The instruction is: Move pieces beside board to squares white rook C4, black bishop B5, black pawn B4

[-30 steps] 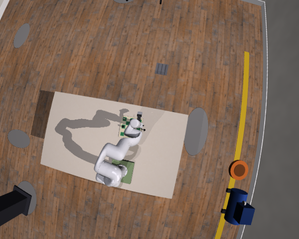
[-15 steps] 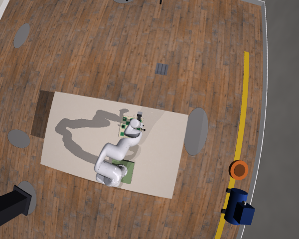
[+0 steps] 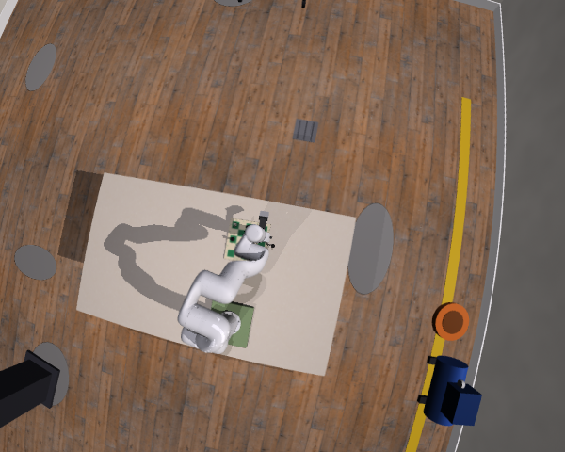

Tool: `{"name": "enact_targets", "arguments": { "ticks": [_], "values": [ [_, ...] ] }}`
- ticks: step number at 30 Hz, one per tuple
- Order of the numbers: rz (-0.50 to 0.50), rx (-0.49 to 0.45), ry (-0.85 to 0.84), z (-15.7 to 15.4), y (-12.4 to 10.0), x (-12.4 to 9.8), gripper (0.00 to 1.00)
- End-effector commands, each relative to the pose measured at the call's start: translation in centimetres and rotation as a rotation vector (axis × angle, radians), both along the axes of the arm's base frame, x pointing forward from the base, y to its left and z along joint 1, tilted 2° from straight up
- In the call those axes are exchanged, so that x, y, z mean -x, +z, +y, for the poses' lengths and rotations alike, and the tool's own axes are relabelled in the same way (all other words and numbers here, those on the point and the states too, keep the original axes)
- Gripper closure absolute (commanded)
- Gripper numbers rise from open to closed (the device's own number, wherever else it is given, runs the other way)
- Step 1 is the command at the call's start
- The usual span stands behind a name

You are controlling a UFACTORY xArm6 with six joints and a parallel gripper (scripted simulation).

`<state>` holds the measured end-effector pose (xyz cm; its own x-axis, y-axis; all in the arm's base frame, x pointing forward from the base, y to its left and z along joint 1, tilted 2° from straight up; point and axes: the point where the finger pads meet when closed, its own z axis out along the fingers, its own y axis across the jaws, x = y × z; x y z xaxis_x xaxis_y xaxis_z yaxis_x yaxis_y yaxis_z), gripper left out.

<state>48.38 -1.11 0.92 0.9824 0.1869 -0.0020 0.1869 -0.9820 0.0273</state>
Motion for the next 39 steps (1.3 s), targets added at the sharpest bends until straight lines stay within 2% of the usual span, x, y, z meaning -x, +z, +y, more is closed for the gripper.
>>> {"name": "enact_targets", "arguments": {
  "ticks": [1,3,4,6,7,9,10,14,15,30,34,39],
  "values": [
    [-0.004,0.000,0.000,0.0,0.2,-0.2,0.93],
    [-0.004,0.000,0.000,0.0,0.2,-0.2,0.93],
    [-0.004,0.000,0.000,0.0,0.2,-0.2,0.85],
    [-0.004,0.000,0.000,0.0,0.2,-0.2,0.85],
    [-0.004,0.000,0.000,0.0,0.2,-0.2,0.78],
    [-0.004,0.000,0.000,0.0,0.2,-0.2,0.78],
    [-0.004,0.000,0.000,0.0,0.2,-0.2,0.70],
    [-0.004,0.000,0.000,0.0,0.2,-0.2,0.70],
    [-0.004,0.000,0.000,0.0,0.2,-0.2,0.63],
    [-0.004,0.000,0.000,0.0,0.5,-0.2,0.63],
    [-0.004,0.000,0.000,0.0,1.7,-0.2,0.63],
    [-0.004,0.000,0.000,0.1,4.2,-0.1,0.63]
  ]
}}
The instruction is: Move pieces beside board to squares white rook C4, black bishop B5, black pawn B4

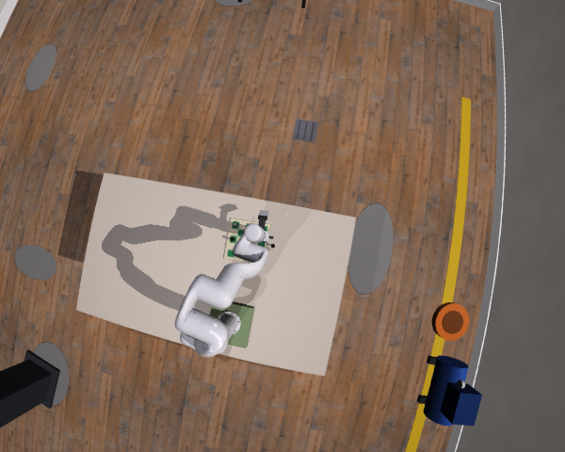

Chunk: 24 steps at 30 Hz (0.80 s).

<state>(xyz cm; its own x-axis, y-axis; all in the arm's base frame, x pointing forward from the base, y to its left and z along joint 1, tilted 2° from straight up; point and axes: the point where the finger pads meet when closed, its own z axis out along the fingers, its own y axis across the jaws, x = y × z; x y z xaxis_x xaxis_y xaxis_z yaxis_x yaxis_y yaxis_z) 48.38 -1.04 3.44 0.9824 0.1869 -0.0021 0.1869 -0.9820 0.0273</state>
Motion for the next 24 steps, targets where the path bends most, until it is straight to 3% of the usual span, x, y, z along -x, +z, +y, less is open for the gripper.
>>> {"name": "enact_targets", "arguments": {
  "ticks": [1,5,18,19,24],
  "values": [
    [-0.004,0.000,0.000,0.1,2.2,-0.1,0.63],
    [-0.004,0.000,0.000,0.1,4.4,-0.1,0.63],
    [-0.004,0.000,0.000,0.2,6.6,-0.1,0.63],
    [-0.004,0.000,0.000,0.2,6.6,-0.1,0.00],
    [-0.004,0.000,0.000,0.2,6.6,-0.1,0.00]
  ]
}}
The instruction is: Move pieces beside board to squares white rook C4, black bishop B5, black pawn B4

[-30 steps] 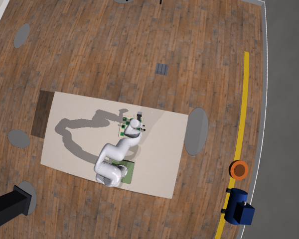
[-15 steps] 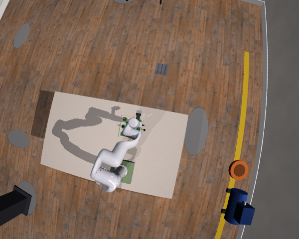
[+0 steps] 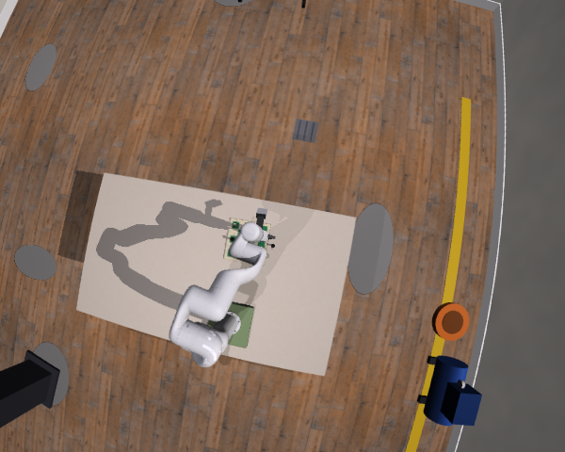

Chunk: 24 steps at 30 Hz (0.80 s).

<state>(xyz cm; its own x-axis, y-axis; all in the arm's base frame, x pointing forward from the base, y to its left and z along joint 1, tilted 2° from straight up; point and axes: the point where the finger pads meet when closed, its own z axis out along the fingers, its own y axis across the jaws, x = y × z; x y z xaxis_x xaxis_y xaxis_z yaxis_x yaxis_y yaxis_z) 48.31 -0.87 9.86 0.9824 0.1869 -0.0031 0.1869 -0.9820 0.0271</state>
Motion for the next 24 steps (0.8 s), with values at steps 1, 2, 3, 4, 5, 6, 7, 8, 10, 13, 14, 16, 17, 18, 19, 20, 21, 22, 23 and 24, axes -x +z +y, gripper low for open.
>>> {"name": "enact_targets", "arguments": {
  "ticks": [1,2,3,4,5,6,7,8,10,13,14,16,17,18,19,20,21,22,23,24],
  "values": [
    [-0.006,0.000,0.000,0.00,0.22,-0.17,0.00],
    [-0.006,0.000,0.000,0.00,0.22,-0.17,0.00],
    [-0.006,0.000,0.000,0.00,0.22,-0.17,0.00],
    [-0.006,0.000,0.000,0.00,0.22,-0.17,0.00],
    [-0.006,0.000,0.000,0.00,0.22,-0.17,0.00],
    [-0.006,0.000,0.000,0.00,0.22,-0.17,0.00],
    [-0.006,0.000,0.000,0.00,0.22,-0.17,0.00],
    [-0.006,0.000,0.000,0.00,0.22,-0.17,0.00],
    [-0.006,0.000,0.000,0.00,0.22,-0.17,0.00],
    [-0.006,0.000,0.000,0.00,0.22,-0.17,0.00],
    [-0.006,0.000,0.000,0.00,0.22,-0.17,0.00],
    [-0.006,0.000,0.000,0.00,0.22,-0.17,0.00],
    [-0.006,0.000,0.000,0.00,0.22,-0.17,0.00],
    [-0.006,0.000,0.001,0.00,0.22,-0.17,0.00],
    [-0.005,0.000,0.003,0.00,0.22,-0.17,0.00],
    [-0.005,0.000,0.006,-0.01,0.22,-0.17,0.00],
    [-0.005,0.000,0.012,-0.03,0.21,-0.16,0.00],
    [-0.005,0.000,0.019,-0.05,0.21,-0.16,0.00],
    [-0.005,0.000,0.030,-0.08,0.20,-0.15,0.00],
    [-0.004,0.000,0.044,-0.11,0.19,-0.14,0.00]
  ]
}}
